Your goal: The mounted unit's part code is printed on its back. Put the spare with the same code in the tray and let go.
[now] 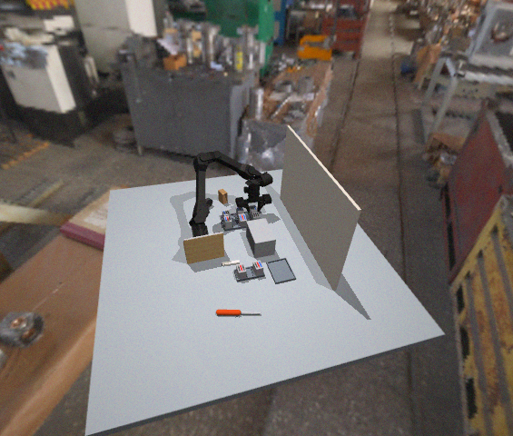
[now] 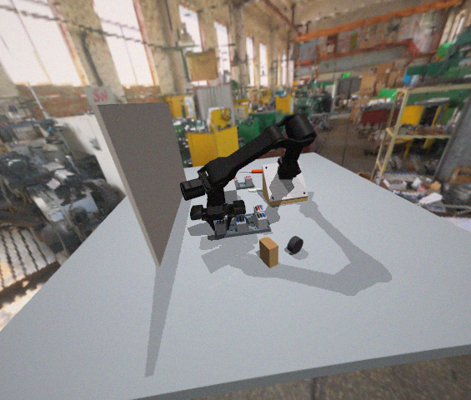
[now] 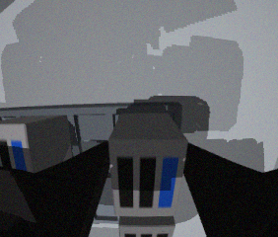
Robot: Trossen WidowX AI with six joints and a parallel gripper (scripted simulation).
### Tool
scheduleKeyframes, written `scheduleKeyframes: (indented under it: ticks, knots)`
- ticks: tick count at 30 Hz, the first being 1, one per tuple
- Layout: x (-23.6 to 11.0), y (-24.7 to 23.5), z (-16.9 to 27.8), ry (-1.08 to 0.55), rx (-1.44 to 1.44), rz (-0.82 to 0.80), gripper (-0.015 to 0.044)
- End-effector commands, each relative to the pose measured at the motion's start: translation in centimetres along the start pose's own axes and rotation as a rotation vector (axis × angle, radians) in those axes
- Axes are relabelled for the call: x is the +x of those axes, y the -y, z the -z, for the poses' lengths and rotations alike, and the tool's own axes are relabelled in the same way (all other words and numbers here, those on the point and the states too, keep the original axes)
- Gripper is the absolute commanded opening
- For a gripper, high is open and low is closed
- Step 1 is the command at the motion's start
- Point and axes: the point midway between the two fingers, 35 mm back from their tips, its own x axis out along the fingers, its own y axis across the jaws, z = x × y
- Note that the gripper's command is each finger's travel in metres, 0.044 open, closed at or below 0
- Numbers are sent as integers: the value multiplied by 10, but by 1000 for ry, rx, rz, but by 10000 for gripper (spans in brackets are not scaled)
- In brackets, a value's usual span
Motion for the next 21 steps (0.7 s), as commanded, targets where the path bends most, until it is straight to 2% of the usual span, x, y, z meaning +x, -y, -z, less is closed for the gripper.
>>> scheduleKeyframes:
  ticks: [1, 8, 12, 13, 21]
  knots:
    - [0, 0, 0, 0, 0, 0, 162]
    - [0, 0, 0, 0, 0, 0, 115]
    - [0, 0, 0, 0, 0, 0, 10]
    - [0, 0, 0, 0, 0, 0, 0]
    - [-1, 0, 0, 0, 0, 0, 0]
